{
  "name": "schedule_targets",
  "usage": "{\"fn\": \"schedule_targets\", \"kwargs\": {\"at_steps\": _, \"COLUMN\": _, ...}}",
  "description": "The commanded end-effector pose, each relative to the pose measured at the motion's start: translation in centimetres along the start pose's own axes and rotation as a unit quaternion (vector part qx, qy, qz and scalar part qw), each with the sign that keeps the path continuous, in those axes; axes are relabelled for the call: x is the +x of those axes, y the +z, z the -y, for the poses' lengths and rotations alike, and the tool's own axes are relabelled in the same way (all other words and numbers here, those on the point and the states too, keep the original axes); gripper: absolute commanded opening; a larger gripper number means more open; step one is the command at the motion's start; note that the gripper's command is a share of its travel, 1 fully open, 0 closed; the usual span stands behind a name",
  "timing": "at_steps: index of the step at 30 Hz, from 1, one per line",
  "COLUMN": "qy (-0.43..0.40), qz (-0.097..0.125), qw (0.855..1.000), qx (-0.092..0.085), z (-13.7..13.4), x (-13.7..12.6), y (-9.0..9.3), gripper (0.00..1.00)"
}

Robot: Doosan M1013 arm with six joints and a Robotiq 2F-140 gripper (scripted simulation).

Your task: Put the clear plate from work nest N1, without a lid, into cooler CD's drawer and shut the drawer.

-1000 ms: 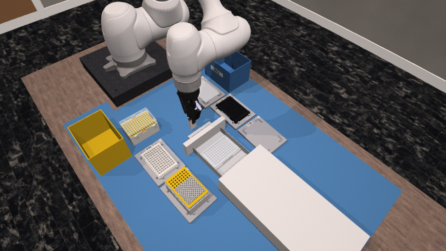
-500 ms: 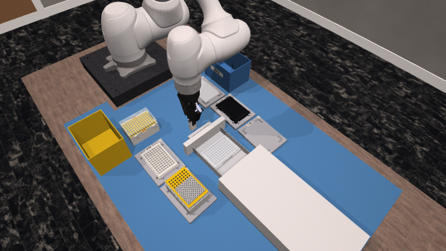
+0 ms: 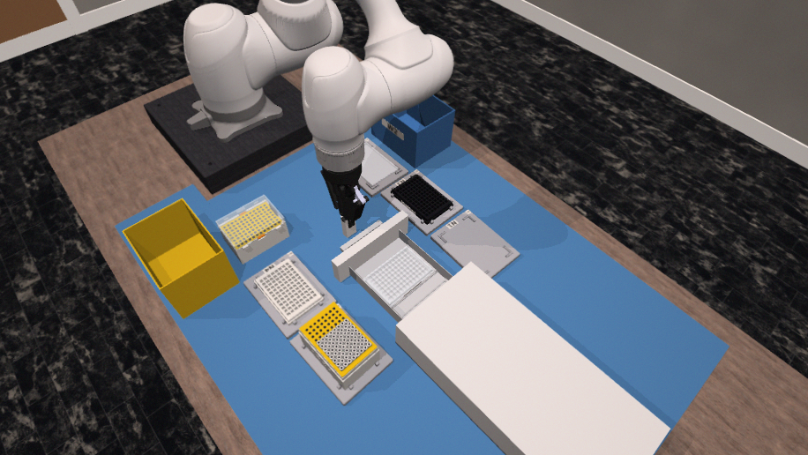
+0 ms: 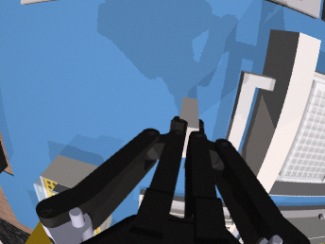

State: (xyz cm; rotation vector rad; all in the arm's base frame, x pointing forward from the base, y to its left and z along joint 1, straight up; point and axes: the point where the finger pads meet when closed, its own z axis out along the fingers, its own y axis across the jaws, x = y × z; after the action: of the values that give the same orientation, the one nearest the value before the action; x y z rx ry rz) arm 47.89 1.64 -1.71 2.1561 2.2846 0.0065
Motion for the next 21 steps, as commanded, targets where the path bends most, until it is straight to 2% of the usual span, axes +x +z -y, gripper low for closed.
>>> {"fn": "schedule_targets", "kwargs": {"at_steps": 1, "qy": 0.0, "qz": 0.0, "qw": 1.0, "qx": 0.0, "z": 0.0, "x": 0.0, "y": -0.01, "gripper": 0.0}}
{"fn": "schedule_targets", "kwargs": {"at_steps": 21, "qy": 0.0, "qz": 0.0, "qw": 1.0, "qx": 0.0, "z": -0.27, "x": 0.0, "y": -0.01, "gripper": 0.0}}
